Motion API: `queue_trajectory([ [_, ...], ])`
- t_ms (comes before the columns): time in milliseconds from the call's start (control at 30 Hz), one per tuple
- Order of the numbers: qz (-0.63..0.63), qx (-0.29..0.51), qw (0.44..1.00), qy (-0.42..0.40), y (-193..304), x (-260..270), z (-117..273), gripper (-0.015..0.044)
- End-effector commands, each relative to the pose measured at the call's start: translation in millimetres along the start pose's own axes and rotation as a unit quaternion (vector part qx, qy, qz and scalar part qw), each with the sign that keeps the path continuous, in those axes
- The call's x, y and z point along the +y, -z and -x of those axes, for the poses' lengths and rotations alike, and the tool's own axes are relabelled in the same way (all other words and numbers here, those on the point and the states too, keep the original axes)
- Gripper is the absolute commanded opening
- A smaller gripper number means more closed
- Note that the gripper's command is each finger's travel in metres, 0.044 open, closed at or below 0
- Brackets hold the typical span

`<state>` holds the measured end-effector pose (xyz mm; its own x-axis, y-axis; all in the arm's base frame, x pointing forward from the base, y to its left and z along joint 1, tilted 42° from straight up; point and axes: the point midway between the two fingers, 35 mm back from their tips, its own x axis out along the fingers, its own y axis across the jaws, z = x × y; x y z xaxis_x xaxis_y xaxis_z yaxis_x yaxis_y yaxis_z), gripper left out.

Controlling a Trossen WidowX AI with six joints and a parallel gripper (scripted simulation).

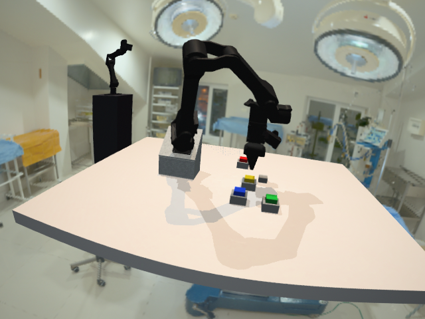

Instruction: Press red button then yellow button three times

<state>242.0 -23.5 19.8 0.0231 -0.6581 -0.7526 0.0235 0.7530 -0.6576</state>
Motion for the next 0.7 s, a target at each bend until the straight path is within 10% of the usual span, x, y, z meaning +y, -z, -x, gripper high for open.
queue_trajectory([
  [0,0.004,0.003,1.000,0.003,2,0,-9,0.0020],
  [667,0.004,0.003,1.000,0.004,2,-1,-36,0.0020],
])
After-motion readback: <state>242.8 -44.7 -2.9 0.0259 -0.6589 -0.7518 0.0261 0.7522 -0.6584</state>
